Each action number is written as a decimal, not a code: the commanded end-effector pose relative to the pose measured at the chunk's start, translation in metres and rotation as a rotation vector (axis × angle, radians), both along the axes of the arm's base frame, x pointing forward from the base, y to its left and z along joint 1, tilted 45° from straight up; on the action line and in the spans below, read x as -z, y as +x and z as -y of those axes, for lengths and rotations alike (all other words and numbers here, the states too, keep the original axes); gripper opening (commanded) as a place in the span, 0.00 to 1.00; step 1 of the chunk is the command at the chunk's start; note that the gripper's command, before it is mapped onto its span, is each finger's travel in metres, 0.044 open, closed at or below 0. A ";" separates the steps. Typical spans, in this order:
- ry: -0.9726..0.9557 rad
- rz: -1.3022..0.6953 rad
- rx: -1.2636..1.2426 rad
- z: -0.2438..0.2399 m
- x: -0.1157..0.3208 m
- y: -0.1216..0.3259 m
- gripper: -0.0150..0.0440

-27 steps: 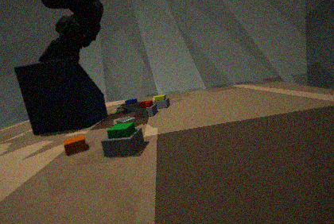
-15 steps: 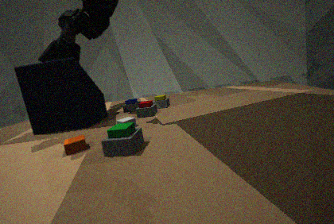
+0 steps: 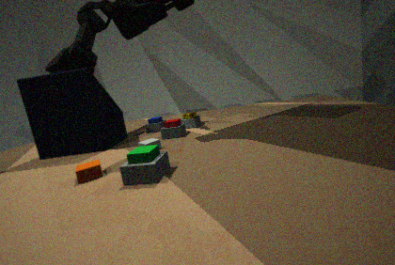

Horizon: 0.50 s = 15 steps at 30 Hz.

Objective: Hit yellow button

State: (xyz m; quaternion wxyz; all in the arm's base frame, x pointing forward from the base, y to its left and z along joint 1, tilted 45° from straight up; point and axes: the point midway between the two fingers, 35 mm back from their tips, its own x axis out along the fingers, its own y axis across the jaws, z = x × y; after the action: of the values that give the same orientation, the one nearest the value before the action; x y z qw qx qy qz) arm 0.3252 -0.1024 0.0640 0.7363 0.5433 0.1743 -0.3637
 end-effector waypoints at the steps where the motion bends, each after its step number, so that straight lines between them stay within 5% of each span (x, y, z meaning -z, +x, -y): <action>1: 0.040 -0.379 -0.753 -0.084 0.025 0.004 0.93; 15: 0.261 -0.407 -1.554 -0.172 -0.002 -0.028 0.93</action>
State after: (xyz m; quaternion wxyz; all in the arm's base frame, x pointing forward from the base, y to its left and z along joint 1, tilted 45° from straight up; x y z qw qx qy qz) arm 0.3198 -0.0017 0.0350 0.7473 0.3491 0.5560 -0.1025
